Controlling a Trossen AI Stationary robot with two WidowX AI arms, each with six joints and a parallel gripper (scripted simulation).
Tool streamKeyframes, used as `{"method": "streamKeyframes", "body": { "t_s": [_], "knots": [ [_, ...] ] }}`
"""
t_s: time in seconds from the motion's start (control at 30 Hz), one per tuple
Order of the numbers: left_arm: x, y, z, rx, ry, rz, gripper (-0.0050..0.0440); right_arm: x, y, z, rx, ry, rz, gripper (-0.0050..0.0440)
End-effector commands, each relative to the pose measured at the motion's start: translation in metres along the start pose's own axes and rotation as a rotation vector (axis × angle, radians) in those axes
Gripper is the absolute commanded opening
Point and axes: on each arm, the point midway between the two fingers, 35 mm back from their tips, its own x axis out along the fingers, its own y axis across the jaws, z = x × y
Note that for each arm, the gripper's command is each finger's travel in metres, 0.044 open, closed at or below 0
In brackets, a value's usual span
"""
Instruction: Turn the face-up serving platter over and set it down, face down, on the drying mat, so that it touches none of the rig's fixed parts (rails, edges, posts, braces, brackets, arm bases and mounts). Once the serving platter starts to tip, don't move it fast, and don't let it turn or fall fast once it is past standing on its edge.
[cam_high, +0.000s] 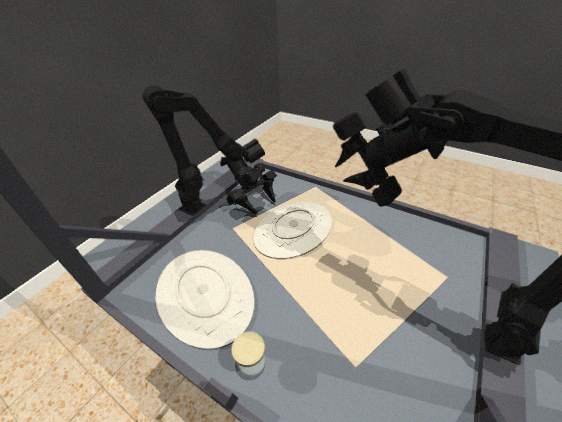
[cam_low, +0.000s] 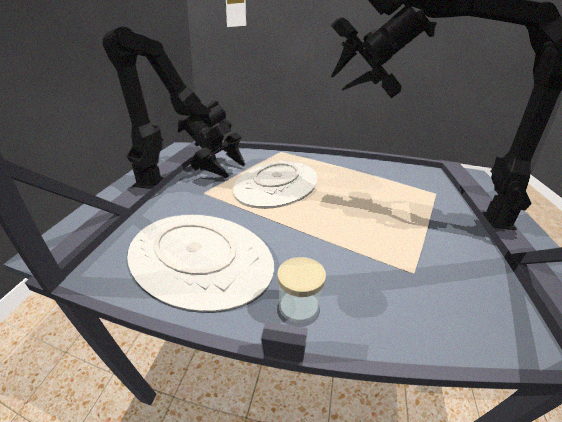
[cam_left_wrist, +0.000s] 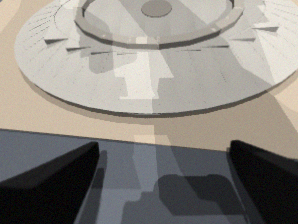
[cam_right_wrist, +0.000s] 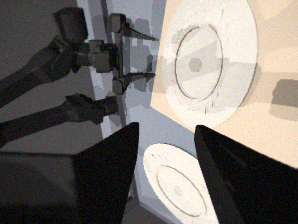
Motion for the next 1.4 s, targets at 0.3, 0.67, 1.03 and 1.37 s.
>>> {"method": "streamKeyframes", "body": {
  "t_s": [0.3,0.67,1.03,1.37],
  "knots": [
    [-0.006,0.0075,0.0025,0.022,-0.013,0.017,0.04,-0.0137,0.0107,-0.0003,0.006,0.002,0.044,0.016],
    [-0.0078,0.0074,0.0011,0.023,-0.013,0.018,0.04,-0.0137,0.0107,-0.0003,0.006,0.002,0.044,0.016],
    [-0.0111,0.0073,-0.0019,0.022,-0.013,0.017,0.04,-0.0137,0.0107,-0.0003,0.006,0.002,0.044,0.016],
    [-0.0131,0.0071,-0.0036,0.022,-0.014,0.017,0.04,-0.0137,0.0107,-0.0003,0.006,0.002,0.044,0.016]
  ]
}}
